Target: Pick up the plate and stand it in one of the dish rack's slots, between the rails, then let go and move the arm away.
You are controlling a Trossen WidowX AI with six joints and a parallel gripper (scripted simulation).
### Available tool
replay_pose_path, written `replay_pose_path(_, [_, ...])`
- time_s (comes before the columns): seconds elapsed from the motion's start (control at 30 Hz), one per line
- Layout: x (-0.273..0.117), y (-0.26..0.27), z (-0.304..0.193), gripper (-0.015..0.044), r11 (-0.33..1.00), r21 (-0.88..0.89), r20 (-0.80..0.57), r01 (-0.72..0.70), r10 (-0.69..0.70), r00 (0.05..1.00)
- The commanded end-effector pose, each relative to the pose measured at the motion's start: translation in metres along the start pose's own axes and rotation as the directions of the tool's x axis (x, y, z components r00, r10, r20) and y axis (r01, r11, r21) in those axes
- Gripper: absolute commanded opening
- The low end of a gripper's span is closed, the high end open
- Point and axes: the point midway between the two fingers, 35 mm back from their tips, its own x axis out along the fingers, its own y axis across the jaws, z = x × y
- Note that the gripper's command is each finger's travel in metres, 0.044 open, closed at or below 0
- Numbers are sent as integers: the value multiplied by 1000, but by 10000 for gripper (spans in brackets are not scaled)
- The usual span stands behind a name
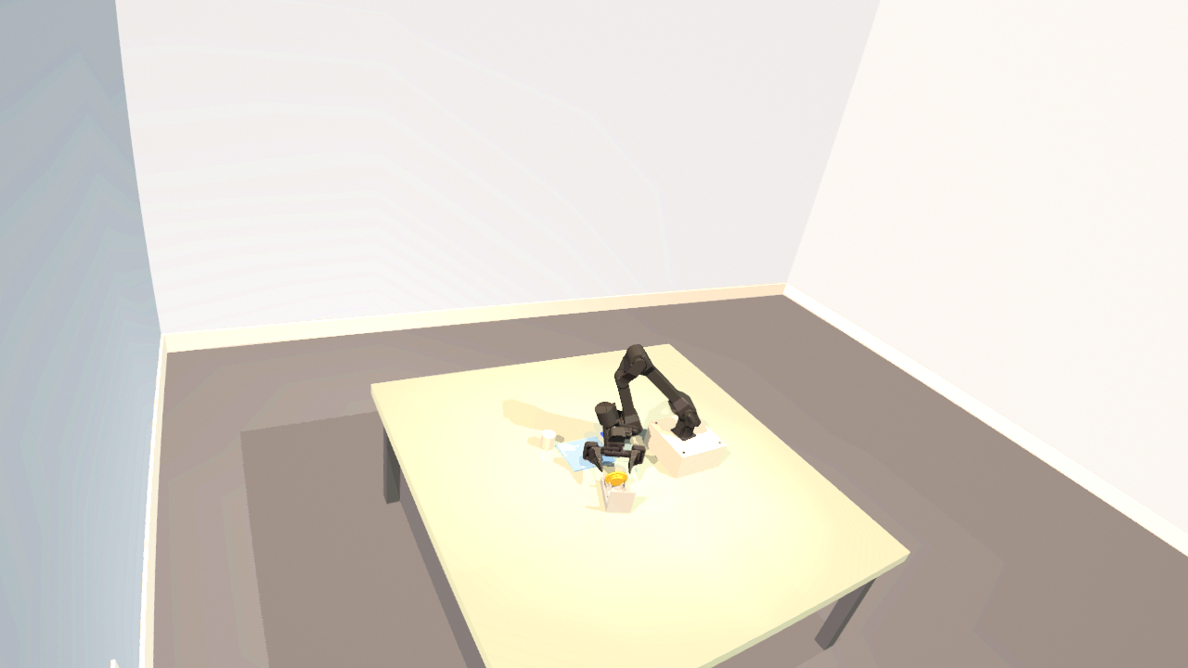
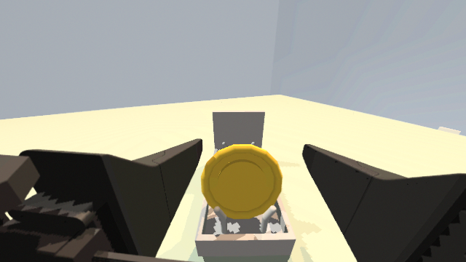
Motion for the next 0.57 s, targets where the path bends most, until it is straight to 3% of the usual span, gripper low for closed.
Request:
replay_pose_path(0.0, [-1,-1,24,400,1000,-21,14,-11,12,1000])
replay_pose_path(0.2, [-4,-1,88,400,994,-95,40,-45,49,998])
replay_pose_path(0.37, [-4,-8,94,400,994,-100,42,-52,56,998])
replay_pose_path(0.53, [0,-35,97,400,999,-1,24,39,-39,999])
